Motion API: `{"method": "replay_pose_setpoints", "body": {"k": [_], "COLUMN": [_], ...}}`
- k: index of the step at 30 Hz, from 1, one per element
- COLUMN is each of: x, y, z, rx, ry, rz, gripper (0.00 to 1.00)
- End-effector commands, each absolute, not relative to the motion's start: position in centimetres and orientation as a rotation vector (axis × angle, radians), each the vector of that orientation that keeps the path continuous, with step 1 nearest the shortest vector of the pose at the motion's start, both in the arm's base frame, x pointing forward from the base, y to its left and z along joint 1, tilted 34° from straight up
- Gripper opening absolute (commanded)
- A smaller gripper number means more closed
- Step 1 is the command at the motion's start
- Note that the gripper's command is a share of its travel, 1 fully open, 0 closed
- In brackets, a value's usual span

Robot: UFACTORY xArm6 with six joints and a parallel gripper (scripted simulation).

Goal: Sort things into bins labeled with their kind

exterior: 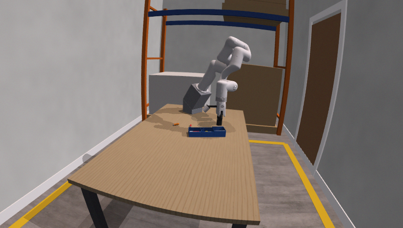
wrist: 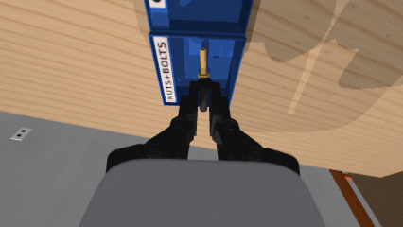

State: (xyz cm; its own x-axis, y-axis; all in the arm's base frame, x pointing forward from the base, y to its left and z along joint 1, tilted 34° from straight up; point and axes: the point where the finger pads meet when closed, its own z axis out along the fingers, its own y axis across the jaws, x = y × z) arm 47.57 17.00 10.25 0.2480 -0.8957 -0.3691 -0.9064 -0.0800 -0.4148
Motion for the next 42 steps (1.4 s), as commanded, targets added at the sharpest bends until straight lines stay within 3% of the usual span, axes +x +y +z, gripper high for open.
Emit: {"method": "replay_pose_setpoints", "body": {"k": [1,35,36,42], "x": [47.6,48.9,48.9,48.9], "y": [17.0,18.6,18.6,18.6], "z": [10.4,7.2,7.2,7.2], "rx": [-1.959,-1.959,-1.959,-1.959], "ry": [1.634,1.635,1.635,1.635], "rz": [0.022,0.022,0.022,0.022], "gripper": [0.0,0.0,0.29,0.29]}}
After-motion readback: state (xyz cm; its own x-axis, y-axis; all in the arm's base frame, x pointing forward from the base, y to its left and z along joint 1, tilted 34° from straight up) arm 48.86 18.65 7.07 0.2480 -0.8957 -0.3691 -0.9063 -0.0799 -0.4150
